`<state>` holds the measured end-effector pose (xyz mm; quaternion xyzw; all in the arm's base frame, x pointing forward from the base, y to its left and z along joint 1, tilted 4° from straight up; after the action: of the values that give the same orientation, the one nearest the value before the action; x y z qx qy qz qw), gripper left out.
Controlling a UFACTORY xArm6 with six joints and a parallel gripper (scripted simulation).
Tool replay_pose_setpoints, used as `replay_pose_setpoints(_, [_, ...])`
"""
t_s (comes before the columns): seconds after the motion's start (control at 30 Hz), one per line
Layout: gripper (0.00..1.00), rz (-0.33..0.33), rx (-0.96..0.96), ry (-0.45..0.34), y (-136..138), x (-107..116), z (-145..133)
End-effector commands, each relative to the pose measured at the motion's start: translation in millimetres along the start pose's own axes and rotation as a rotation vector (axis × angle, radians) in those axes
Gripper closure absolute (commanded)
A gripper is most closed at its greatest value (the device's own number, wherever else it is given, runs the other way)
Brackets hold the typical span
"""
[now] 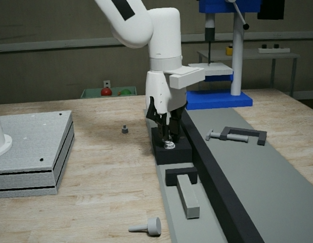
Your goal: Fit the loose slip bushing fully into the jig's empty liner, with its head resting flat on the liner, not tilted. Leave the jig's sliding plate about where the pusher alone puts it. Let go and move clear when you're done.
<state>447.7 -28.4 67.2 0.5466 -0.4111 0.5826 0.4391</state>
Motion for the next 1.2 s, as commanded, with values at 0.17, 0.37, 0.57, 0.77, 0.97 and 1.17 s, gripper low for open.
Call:
replay_pose_setpoints(0.17, [0.64, 0.004, 0.000, 0.001, -1.1, 13.8, 0.4])
replay_pose_setpoints(0.37, [0.64, 0.004, 0.000, 0.001, -1.1, 29.3, 0.4])
replay_pose_setpoints(0.57, [0.64, 0.004, 0.000, 0.001, -1.1, 32.5, 0.4])
replay_pose_setpoints(0.77, [0.64, 0.004, 0.000, 0.001, -1.0, 44.0, 0.4])
replay_pose_setpoints(0.97, [0.64, 0.004, 0.000, 0.001, -1.0, 57.1, 0.4])
replay_pose_setpoints(1.17, [0.64, 0.004, 0.000, 0.001, -0.9, 62.4, 0.4])
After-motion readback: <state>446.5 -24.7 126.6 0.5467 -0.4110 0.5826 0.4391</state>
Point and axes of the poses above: the point where the finger pads meet when closed, its own x axis back along the fingers, its own y axis across the jaws, z = x × y, the point moved 6 cm from there along x, back along the fingers, and after that the axes turned 15 degrees about -x, right-handed, at the moved point
